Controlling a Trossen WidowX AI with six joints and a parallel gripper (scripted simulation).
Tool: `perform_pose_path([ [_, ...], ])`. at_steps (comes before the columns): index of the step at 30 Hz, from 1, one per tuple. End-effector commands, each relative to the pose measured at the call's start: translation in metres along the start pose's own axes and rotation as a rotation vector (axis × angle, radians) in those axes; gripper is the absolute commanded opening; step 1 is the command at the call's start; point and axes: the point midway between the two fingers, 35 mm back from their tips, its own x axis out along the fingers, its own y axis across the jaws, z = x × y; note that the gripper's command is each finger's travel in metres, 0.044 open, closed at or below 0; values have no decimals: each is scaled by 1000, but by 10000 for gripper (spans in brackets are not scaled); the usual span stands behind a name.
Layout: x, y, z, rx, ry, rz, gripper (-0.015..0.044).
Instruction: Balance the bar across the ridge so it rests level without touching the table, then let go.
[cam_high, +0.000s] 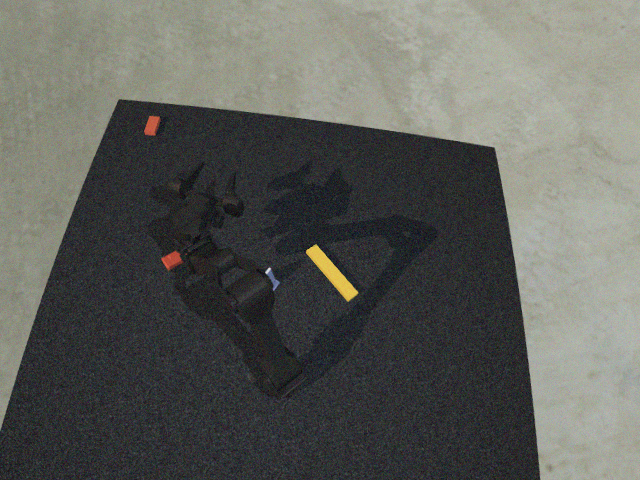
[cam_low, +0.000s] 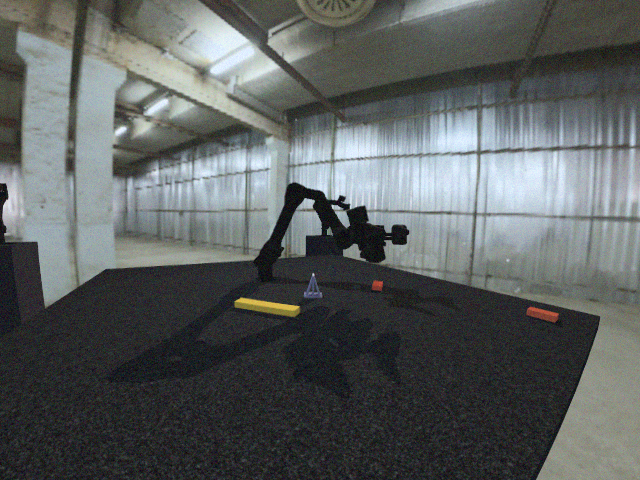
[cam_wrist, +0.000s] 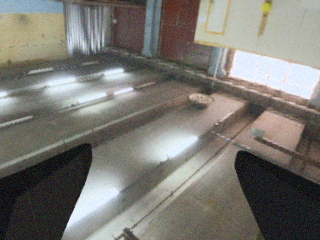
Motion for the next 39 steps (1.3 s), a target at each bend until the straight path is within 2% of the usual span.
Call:
perform_pose_path([
  [1,0,0,0,-7,-1,0,374],
  [3,4,2,2,-63,-8,-1,321],
  [4,7,3,3,-105,-14,-2,315],
  [23,57,38,29,-883,-152,-65,315],
  [39,87,80,54,-1490,-287,-215,315],
])
